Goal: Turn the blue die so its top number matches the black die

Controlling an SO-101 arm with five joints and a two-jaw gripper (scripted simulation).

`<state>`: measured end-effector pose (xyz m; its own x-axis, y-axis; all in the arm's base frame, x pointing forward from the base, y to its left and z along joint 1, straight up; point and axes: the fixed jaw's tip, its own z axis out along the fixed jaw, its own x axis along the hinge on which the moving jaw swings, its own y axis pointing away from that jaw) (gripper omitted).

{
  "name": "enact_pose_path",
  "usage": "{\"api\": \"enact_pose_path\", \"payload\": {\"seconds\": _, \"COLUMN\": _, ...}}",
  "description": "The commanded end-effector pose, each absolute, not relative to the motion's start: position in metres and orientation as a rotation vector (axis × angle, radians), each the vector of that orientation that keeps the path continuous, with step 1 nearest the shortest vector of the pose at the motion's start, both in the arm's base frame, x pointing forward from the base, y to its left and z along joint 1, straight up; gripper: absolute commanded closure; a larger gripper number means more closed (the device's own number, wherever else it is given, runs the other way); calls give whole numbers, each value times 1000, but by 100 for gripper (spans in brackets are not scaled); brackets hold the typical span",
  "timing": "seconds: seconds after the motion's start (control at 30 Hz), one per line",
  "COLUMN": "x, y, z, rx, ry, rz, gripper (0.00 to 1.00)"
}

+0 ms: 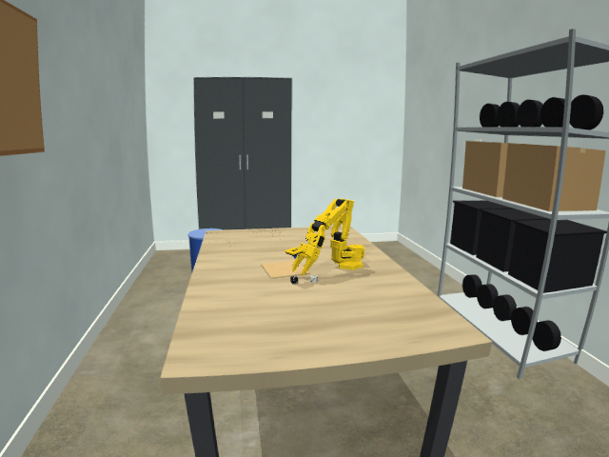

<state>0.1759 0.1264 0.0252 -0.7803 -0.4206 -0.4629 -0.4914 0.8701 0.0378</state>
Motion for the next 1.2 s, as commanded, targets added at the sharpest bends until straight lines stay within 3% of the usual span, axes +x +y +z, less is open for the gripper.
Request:
{"api": "enact_pose_path", "payload": {"seconds": 0.0, "x": 183, "y": 135, "z": 41, "rx": -647, "ry": 2520, "rz": 258, "gripper": 72}}
{"api": "enact_pose_path", "payload": {"seconds": 0.2, "x": 183, "y": 135, "z": 41, "rx": -647, "ry": 2521, "rz": 258, "gripper": 72}}
{"api": "enact_pose_path", "payload": {"seconds": 0.23, "x": 190, "y": 142, "z": 58, "rx": -628, "ry": 2448, "rz": 293, "gripper": 72}}
{"api": "enact_pose_path", "payload": {"seconds": 1.17, "x": 190, "y": 142, "z": 58, "rx": -628, "ry": 2448, "rz": 293, "gripper": 72}}
